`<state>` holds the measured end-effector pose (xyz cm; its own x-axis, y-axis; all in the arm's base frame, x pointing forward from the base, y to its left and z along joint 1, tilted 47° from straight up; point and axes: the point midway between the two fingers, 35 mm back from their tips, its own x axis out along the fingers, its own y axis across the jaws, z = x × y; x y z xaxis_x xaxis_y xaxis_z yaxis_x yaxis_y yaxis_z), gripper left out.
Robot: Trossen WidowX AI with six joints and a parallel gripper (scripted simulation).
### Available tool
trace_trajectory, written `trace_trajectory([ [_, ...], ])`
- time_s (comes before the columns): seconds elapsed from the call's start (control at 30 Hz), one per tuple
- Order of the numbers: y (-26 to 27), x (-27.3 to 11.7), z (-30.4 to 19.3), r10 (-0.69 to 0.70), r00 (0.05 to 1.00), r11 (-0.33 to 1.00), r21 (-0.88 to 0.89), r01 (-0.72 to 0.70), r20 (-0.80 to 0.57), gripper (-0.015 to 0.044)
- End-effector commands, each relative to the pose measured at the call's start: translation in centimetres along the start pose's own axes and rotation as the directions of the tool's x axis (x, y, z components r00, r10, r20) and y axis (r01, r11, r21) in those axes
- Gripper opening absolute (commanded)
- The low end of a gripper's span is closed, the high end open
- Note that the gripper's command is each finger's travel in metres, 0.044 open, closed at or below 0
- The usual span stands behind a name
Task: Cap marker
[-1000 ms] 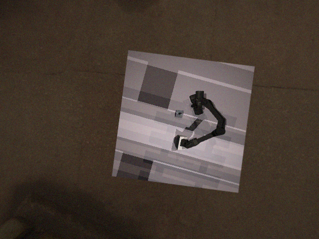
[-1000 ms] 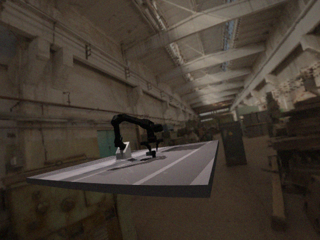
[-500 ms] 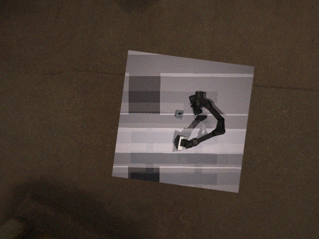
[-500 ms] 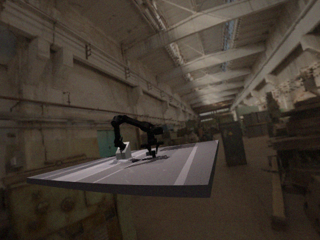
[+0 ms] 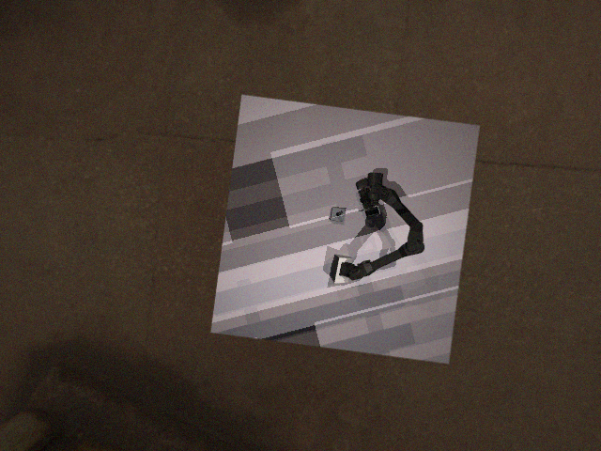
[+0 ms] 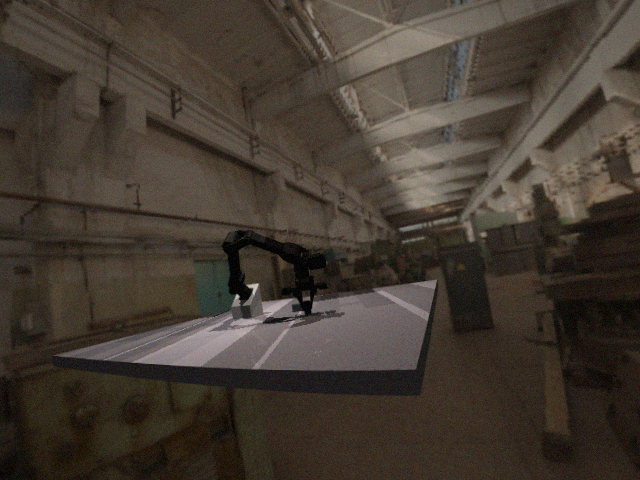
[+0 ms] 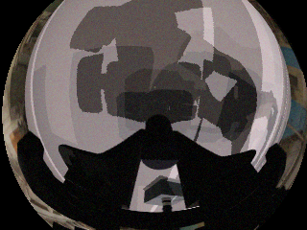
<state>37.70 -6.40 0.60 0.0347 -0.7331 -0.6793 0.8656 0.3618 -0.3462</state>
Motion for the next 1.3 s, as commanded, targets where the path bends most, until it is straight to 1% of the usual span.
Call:
trace_trajectory([
  [0.0,0.1,-1.0,0.1,0.003,1.0,1.0,0.004,-0.003,0.002,0.0],
  [0.47,0.1,-5.3,0.0,0.003,1.0,1.0,0.004,-0.003,0.001,0.0],
  [0.63,0.1,-5.9,-0.3,0.004,1.0,1.0,0.004,-0.004,0.0,0.0],
  [1.27,-0.2,-8.8,-8.4,0.019,1.0,1.0,-0.003,-0.019,-0.021,0.0],
])
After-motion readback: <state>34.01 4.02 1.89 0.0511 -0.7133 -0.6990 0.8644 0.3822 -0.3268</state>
